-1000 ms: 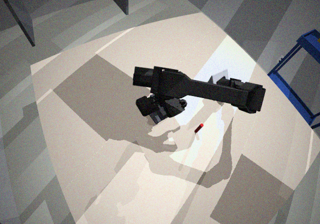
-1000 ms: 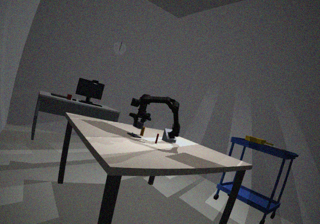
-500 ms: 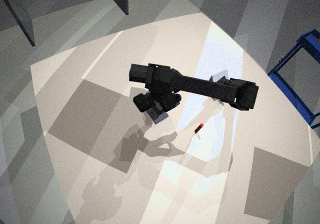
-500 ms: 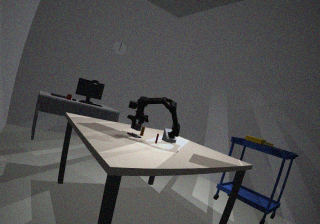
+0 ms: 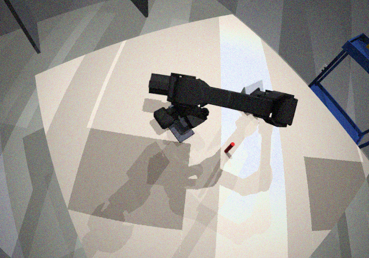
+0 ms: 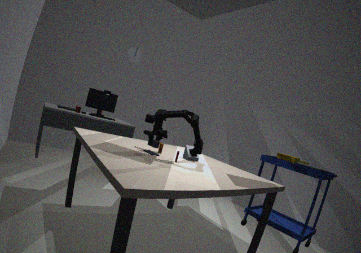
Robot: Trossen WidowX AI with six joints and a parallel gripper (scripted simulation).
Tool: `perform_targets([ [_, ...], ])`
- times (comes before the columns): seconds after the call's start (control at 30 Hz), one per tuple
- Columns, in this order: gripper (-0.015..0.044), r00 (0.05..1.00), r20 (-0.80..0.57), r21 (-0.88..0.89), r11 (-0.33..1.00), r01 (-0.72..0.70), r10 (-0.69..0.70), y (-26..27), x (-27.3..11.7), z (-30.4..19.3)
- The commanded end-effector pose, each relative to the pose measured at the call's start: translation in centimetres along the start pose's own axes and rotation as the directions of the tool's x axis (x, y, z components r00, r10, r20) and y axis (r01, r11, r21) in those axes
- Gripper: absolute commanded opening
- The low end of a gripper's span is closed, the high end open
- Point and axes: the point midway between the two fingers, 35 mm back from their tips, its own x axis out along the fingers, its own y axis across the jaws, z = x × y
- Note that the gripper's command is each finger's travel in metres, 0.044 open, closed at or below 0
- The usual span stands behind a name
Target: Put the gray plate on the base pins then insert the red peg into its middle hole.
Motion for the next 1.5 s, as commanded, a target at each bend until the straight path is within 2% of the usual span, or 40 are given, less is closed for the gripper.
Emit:
perform_targets([
  [0.0, 0.0000, 1.000, -0.002, -0.005, 1.000, -0.002, 0.002, 0.1, 0.1, -0.1],
  [0.4, 0.0000, 1.000, -0.002, -0.005, 1.000, -0.002, 0.002, 0.1, 0.3, -0.2],
  [1.3, 0.0000, 1.000, 0.000, -0.005, 1.000, -0.002, 0.002, 0.1, 4.0, -0.2],
  [1.47, 0.0000, 1.000, -0.005, -0.013, 1.000, 0.000, -0.001, 0.0, 3.6, -0.2],
])
